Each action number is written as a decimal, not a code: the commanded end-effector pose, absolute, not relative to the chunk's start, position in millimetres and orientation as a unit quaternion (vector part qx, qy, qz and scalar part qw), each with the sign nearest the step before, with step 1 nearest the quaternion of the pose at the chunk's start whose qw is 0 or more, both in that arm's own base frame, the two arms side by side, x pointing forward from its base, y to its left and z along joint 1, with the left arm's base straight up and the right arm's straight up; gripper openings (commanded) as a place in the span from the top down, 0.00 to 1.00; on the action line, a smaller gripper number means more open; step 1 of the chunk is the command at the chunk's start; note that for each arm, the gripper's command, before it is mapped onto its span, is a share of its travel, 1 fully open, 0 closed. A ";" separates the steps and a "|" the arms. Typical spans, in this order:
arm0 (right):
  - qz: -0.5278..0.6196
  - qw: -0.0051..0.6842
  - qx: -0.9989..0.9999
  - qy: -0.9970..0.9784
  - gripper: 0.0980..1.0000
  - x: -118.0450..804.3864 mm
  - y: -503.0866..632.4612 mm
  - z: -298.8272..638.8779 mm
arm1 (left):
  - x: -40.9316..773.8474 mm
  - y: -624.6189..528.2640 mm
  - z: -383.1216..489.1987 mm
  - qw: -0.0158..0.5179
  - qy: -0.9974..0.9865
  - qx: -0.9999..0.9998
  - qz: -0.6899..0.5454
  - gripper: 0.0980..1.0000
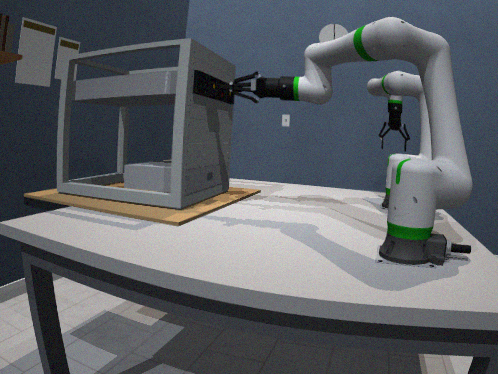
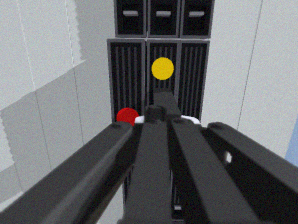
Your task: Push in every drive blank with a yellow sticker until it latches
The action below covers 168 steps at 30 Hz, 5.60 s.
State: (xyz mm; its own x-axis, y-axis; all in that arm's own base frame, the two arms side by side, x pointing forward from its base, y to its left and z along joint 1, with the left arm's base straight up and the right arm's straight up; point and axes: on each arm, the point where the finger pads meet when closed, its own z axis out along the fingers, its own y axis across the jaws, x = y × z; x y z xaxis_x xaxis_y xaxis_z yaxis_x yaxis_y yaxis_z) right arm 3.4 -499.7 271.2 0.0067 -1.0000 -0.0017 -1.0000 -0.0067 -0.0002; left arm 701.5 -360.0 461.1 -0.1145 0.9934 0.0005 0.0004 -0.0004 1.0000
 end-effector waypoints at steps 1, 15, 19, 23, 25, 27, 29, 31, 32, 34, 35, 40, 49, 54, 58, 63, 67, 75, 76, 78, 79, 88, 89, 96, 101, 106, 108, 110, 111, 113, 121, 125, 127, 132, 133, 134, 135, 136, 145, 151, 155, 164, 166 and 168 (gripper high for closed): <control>0.000 0.000 -0.709 0.705 0.00 3.3 -500.0 272.0 | 701.9 -359.8 462.8 0.471 0.528 0.470 0.528 1.00; 0.000 0.000 -0.709 0.705 0.00 3.3 -500.0 272.0 | 704.9 -359.5 462.8 0.471 0.528 0.470 0.528 1.00; 0.000 0.000 -0.709 0.705 0.00 3.3 -500.0 272.0 | 704.9 -359.5 462.8 0.471 0.528 0.470 0.528 1.00; 0.000 0.000 -0.709 0.705 0.00 3.3 -500.0 272.0 | 704.9 -359.5 462.8 0.471 0.528 0.470 0.528 1.00; 0.000 0.000 -0.709 0.705 0.00 3.3 -500.0 272.0 | 704.9 -359.5 462.8 0.471 0.528 0.470 0.528 1.00; 0.000 0.000 -0.709 0.705 0.00 3.3 -500.0 272.0 | 705.5 -359.4 462.8 0.471 0.528 0.470 0.528 1.00; 0.000 0.000 -0.709 0.705 0.00 3.3 -500.0 272.0 | 706.7 -359.3 462.8 0.471 0.528 0.470 0.528 1.00; 0.000 0.000 -0.709 0.705 0.00 3.3 -500.0 272.0 | 707.7 -359.2 462.8 0.471 0.528 0.470 0.528 1.00; 0.000 0.000 -0.709 0.705 0.00 3.3 -500.0 272.0 | 707.9 -359.1 462.8 0.471 0.528 0.470 0.528 1.00; 0.000 0.000 -0.709 0.705 0.00 3.3 -500.0 272.0 | 707.9 -359.1 462.8 0.471 0.528 0.470 0.528 1.00; 0.000 0.000 -0.709 0.705 0.00 3.3 -500.0 272.0 | 707.9 -359.1 462.8 0.471 0.528 0.470 0.528 1.00; 0.000 0.000 -0.709 0.705 0.00 3.3 -500.0 272.0 | 707.9 -359.1 462.8 0.471 0.528 0.470 0.528 1.00; 0.000 0.000 -0.709 0.705 0.00 3.3 -500.0 272.0 | 710.8 -358.9 462.8 0.471 0.528 0.470 0.528 1.00; 0.000 0.000 -0.709 0.705 0.00 3.3 -500.0 272.0 | 710.9 -358.9 462.8 0.471 0.528 0.470 0.528 1.00; 0.000 0.000 -0.709 0.705 0.00 3.3 -500.0 272.0 | 710.9 -358.9 462.8 0.471 0.528 0.470 0.528 1.00; 0.000 0.000 -0.709 0.705 0.00 3.3 -500.0 272.0 | 712.7 -358.6 462.8 0.471 0.528 0.470 0.528 1.00; 0.000 0.000 -0.709 0.705 0.00 3.3 -500.0 272.0 | 713.8 -358.3 462.8 0.471 0.528 0.470 0.528 1.00; 0.000 0.000 -0.709 0.705 0.00 3.3 -500.0 272.0 | 713.8 -358.3 462.8 0.471 0.528 0.470 0.528 1.00; 0.000 0.000 -0.709 0.705 0.00 3.3 -500.0 272.0 | 713.8 -358.3 462.8 0.471 0.528 0.470 0.528 1.00; 0.000 0.000 -0.709 0.705 0.00 3.3 -500.0 272.0 | 714.1 -358.3 462.8 0.471 0.528 0.470 0.528 1.00; 0.000 0.000 -0.709 0.705 0.00 3.3 -500.0 272.0 | 714.2 -358.3 462.9 0.471 0.528 0.470 0.528 1.00; 0.000 0.000 -0.709 0.705 0.00 3.3 -500.0 272.0 | 714.9 -358.2 462.9 0.471 0.528 0.470 0.528 1.00; 0.000 0.000 -0.709 0.705 0.00 3.3 -500.0 272.0 | 714.9 -358.2 462.9 0.471 0.528 0.470 0.528 1.00; 0.000 0.000 -0.709 0.705 0.00 3.3 -500.0 272.0 | 714.9 -358.2 462.9 0.471 0.528 0.470 0.528 1.00; 0.000 0.000 -0.709 0.705 0.00 3.3 -500.0 272.0 | 714.9 -358.2 462.9 0.471 0.528 0.470 0.528 1.00; 0.000 0.000 -0.709 0.705 0.00 3.3 -500.0 272.0 | 714.9 -358.2 462.9 0.471 0.528 0.470 0.528 1.00; 0.000 0.000 -0.709 0.705 0.00 3.3 -500.0 272.0 | 714.9 -358.2 462.9 0.471 0.528 0.470 0.528 1.00; 0.000 0.000 -0.709 0.705 0.00 3.3 -500.0 272.0 | 714.9 -358.2 462.9 0.471 0.528 0.470 0.528 1.00; 0.000 0.000 -0.709 0.705 0.00 3.3 -500.0 272.0 | 714.9 -358.2 462.9 0.471 0.528 0.470 0.528 1.00; 0.000 0.000 -0.709 0.705 0.00 3.3 -500.0 272.0 | 714.9 -358.2 462.9 0.471 0.528 0.470 0.528 1.00; 0.000 0.000 -0.709 0.705 0.00 3.3 -500.0 272.0 | 713.6 -358.4 462.9 0.471 0.528 0.470 0.528 1.00; 0.000 0.000 -0.709 0.705 0.00 3.3 -500.0 272.0 | 706.8 -359.2 462.8 0.471 0.528 0.470 0.528 1.00; 0.000 0.000 -0.709 0.705 0.00 3.3 -500.0 272.0 | 702.9 -359.6 462.8 0.471 0.528 0.470 0.528 1.00; 0.000 0.000 -0.709 0.705 0.00 3.3 -500.0 272.0 | 675.7 -362.8 462.8 0.471 0.528 0.470 0.528 1.00; 0.000 0.000 -0.709 0.705 0.00 3.3 -500.0 272.0 | 669.6 -363.5 462.7 0.471 0.528 0.470 0.528 1.00; 0.000 0.000 -0.709 0.705 0.00 3.3 -500.0 272.0 | 663.6 -364.3 462.7 0.471 0.528 0.470 0.528 1.00; 0.000 0.000 -0.709 0.705 0.00 3.3 -500.0 272.0 | 657.9 -364.9 462.7 0.471 0.528 0.470 0.528 1.00; 0.000 0.000 -0.709 0.705 0.00 3.3 -500.0 272.0 | 652.7 -365.5 462.7 0.471 0.528 0.470 0.528 1.00; 0.000 0.000 -0.709 0.705 0.00 3.3 -500.0 272.0 | 633.6 -367.8 462.7 0.471 0.528 0.470 0.528 1.00; 0.000 0.000 -0.709 0.705 0.00 3.3 -500.0 272.0 | 633.2 -367.8 462.7 0.471 0.528 0.470 0.528 0.00; 0.000 0.000 -0.709 0.705 0.00 3.3 -500.0 272.0 | 633.2 -367.8 462.7 0.471 0.528 0.470 0.528 0.00; 0.000 0.000 -0.709 0.705 0.00 3.3 -500.0 272.0 | 633.2 -367.8 462.7 0.471 0.528 0.470 0.528 0.00; 0.000 0.000 -0.709 0.705 0.00 3.3 -500.0 272.0 | 633.2 -367.8 462.7 0.471 0.528 0.470 0.528 0.00; 0.000 0.000 -0.709 0.705 0.00 3.3 -500.0 272.0 | 633.2 -367.8 462.7 0.471 0.528 0.470 0.528 0.00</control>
